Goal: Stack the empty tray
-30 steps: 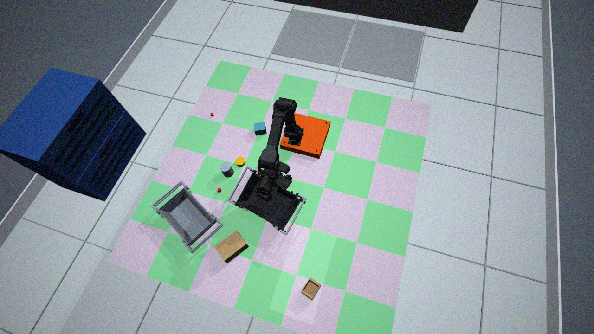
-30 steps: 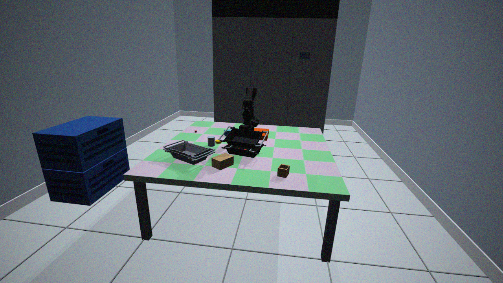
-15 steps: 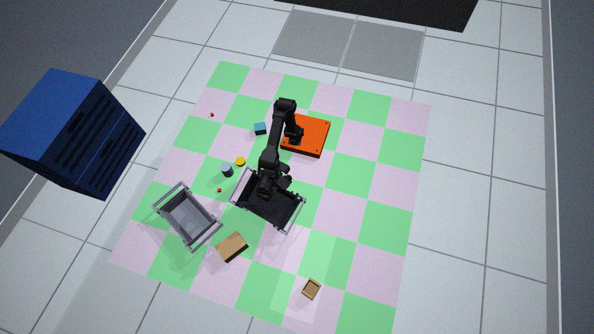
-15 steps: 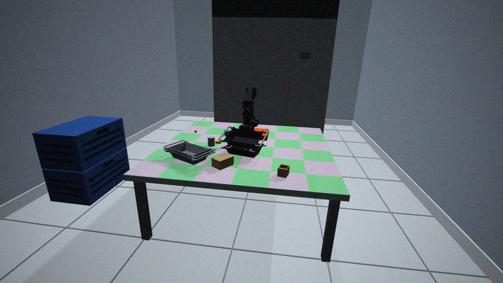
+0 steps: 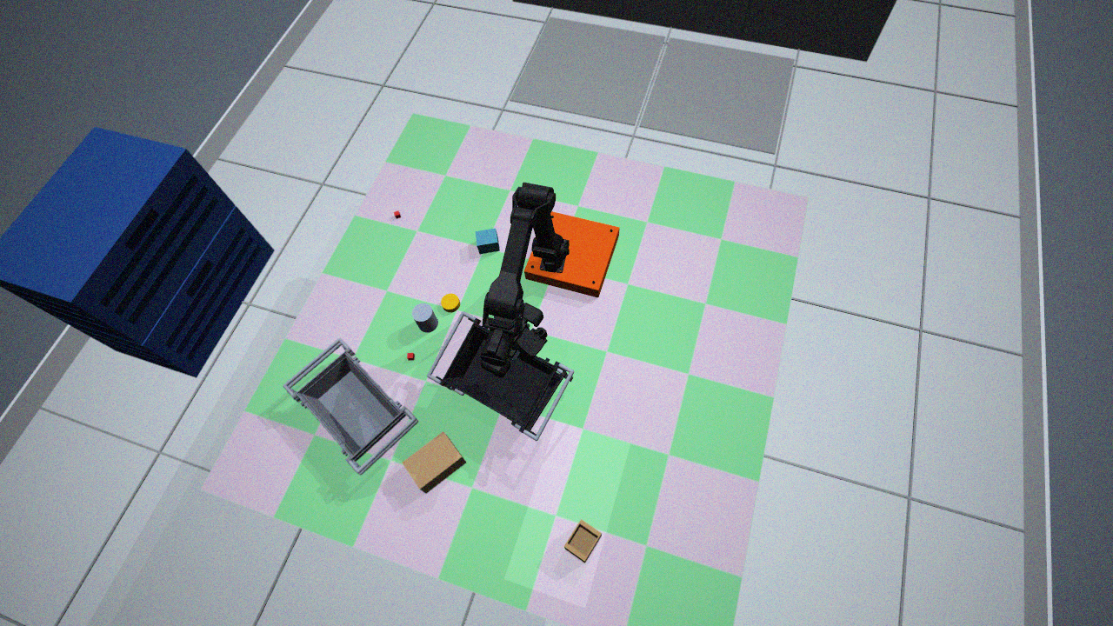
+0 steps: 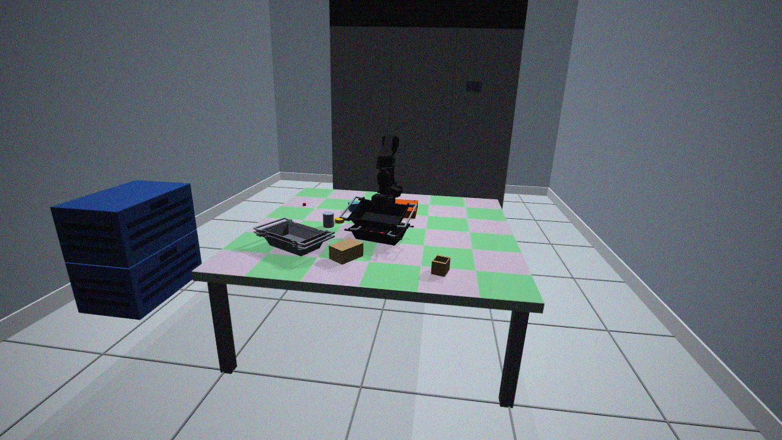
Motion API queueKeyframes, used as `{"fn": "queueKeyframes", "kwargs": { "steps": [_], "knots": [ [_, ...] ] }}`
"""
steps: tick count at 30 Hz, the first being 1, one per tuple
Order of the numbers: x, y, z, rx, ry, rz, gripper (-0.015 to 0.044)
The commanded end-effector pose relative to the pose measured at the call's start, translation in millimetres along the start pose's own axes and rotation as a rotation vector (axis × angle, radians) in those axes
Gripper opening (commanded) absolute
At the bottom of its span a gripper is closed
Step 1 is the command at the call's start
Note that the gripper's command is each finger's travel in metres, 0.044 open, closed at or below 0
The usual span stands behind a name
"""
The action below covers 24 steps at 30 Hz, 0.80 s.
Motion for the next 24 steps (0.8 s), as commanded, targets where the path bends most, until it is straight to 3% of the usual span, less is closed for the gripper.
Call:
{"fn": "queueKeyframes", "kwargs": {
  "steps": [1, 24],
  "knots": [
    [-5.0, -0.1, 2.1, -0.003, 0.024, 0.001, 0.0],
    [-7.3, -0.2, 3.3, -0.002, 0.015, 0.001, 0.0]
  ]
}}
Point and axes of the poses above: the point midway between the two fingers, 35 mm back from their tips, its own x axis back along the fingers, its own z axis across the jaws, y = z × x, the point moved 10 cm from there along x, back along the fingers, and after that the axes turned 4 degrees about -x, right-handed, at the moved point
